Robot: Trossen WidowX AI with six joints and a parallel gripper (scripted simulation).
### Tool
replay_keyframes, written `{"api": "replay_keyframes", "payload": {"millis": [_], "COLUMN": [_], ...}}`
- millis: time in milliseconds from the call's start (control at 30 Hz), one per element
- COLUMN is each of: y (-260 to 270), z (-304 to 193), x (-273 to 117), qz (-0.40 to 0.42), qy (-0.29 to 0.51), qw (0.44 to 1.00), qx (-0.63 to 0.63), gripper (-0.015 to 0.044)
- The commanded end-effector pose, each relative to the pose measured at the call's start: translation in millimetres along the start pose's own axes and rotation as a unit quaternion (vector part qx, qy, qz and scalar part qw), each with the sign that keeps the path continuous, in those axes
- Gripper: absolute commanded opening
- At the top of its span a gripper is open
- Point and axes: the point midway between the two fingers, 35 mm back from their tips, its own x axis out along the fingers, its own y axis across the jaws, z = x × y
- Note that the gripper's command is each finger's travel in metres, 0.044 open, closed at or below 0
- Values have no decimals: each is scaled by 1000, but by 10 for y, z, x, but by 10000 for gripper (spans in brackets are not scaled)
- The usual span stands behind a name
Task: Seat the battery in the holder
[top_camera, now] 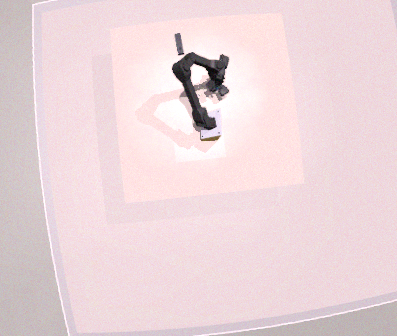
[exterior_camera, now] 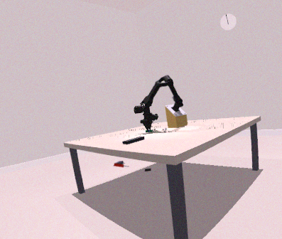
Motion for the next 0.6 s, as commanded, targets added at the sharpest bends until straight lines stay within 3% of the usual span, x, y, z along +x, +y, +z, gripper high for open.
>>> {"api": "replay_keyframes", "payload": {"millis": [0, 200, 367, 567], "y": [19, 23, 23, 23], "z": [23, 29, 29, 29], "x": [60, 130, 130, 130], "qz": [-1, -1, -1, -1], "qy": [-4, -5, -5, -5], "qw": [1000, 1000, 1000, 1000], "qx": [4, 4, 4, 4], "gripper": [223, 223, 92, 62]}}
